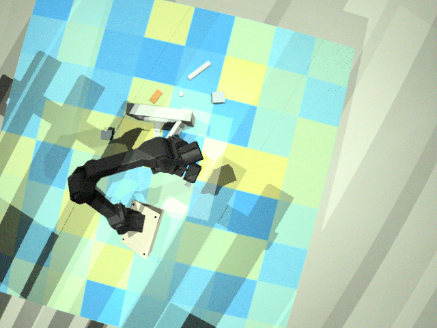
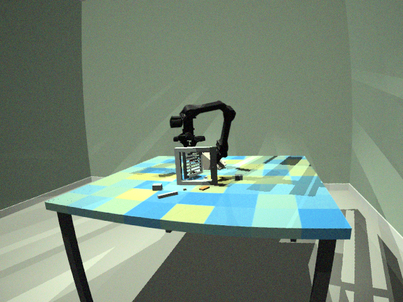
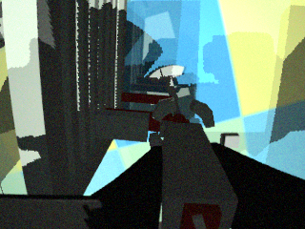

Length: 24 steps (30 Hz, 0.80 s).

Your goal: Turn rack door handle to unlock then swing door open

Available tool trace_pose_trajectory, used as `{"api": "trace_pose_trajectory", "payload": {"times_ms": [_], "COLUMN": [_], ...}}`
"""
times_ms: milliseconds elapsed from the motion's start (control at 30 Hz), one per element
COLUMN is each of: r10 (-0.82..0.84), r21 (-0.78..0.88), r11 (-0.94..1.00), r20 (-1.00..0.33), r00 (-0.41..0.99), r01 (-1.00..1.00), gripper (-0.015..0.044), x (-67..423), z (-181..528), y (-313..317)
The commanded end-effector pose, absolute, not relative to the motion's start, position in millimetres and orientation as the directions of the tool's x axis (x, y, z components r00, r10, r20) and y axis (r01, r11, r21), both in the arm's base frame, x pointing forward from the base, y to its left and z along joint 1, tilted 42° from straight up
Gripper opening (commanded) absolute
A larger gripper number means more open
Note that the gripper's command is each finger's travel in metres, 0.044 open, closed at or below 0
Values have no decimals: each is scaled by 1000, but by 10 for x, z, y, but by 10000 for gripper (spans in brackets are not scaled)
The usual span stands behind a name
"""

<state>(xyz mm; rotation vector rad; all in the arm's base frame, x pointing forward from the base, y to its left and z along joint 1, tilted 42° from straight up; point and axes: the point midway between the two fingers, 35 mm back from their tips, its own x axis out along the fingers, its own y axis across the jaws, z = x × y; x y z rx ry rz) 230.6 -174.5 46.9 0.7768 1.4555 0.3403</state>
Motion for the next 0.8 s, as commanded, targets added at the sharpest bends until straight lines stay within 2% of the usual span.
{"api": "trace_pose_trajectory", "payload": {"times_ms": [0,767], "r10": [644,641], "r21": [655,606], "r11": [738,761], "r20": [-756,-758], "r00": [121,122], "r01": [163,-231], "gripper": [12,12], "x": [2312,2435], "z": [413,93], "y": [-1811,-2219]}}
